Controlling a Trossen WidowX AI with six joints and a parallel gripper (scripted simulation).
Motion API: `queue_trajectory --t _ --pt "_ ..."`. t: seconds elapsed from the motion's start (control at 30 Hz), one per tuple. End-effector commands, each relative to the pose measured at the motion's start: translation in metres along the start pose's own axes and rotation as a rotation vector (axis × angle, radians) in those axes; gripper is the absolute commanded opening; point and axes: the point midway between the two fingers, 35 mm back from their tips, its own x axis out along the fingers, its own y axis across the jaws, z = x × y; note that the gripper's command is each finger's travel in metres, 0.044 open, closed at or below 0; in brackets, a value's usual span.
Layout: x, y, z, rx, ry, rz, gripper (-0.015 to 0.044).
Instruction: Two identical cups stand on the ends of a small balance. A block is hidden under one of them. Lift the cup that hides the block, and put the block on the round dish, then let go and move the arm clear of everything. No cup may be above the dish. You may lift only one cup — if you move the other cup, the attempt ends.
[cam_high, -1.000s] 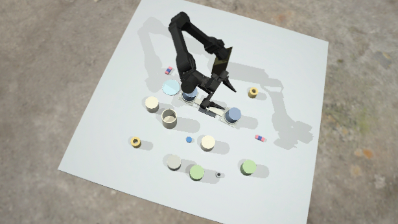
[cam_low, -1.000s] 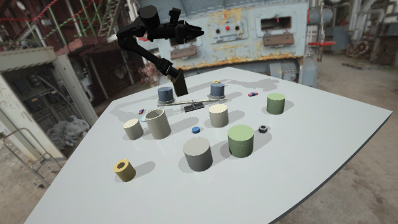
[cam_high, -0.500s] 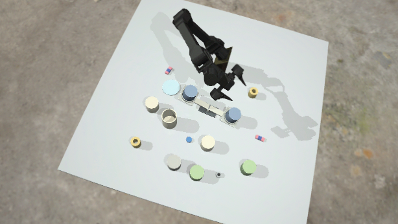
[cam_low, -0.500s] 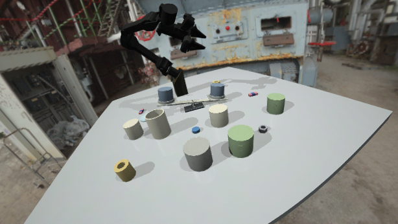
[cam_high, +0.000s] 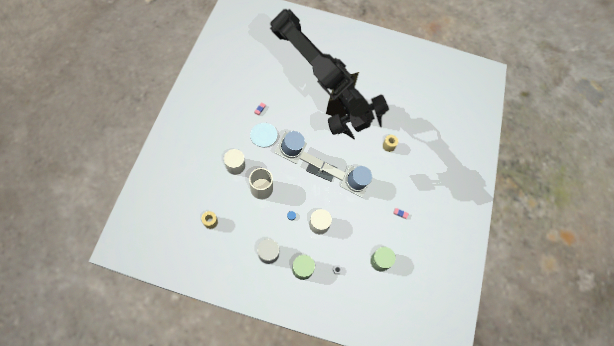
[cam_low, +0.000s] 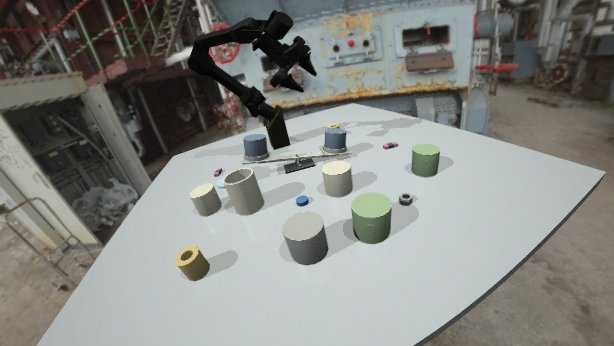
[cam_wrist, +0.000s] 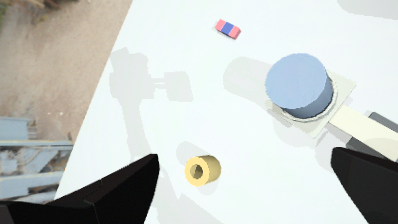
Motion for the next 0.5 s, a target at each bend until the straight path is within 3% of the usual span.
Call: queue_trajectory --t 0.0,0.47 --pt "0.001 -0.001 -0.015 0.052 0.017 -0.092 0.044" --pt "-0.005 -0.017 -0.062 0.226 -0.08 -0.473 0.044"
